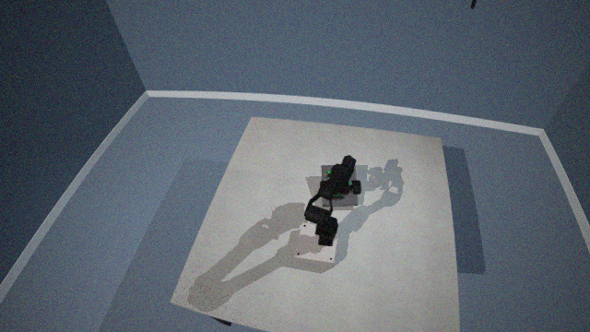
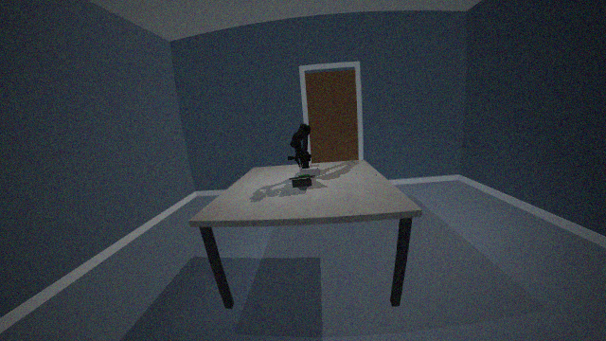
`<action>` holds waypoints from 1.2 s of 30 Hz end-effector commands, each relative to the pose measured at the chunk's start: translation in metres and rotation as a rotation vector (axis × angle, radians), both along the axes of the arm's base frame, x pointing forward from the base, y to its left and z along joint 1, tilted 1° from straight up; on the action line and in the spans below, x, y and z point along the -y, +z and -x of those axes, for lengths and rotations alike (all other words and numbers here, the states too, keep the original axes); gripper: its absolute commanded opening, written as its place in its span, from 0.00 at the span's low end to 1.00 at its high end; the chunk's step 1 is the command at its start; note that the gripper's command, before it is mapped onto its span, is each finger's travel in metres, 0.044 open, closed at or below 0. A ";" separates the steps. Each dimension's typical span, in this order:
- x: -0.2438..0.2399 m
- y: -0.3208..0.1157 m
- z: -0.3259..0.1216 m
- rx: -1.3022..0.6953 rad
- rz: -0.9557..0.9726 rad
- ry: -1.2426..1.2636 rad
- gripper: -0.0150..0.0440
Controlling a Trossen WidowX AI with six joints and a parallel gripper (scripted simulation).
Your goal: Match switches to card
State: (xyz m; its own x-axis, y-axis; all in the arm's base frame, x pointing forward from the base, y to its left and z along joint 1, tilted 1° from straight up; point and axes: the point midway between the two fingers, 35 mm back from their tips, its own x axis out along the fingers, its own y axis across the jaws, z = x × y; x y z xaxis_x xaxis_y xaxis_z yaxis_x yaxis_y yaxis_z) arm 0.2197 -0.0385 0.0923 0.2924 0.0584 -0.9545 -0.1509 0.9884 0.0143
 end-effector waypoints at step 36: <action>-0.005 -0.059 -0.017 0.042 -0.004 0.009 0.25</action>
State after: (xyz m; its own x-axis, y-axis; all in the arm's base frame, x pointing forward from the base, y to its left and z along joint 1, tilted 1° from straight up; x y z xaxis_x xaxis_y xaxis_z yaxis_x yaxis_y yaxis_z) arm 0.2368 -0.0337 0.0334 0.3315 0.0647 -0.9412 -0.1639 0.9864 0.0100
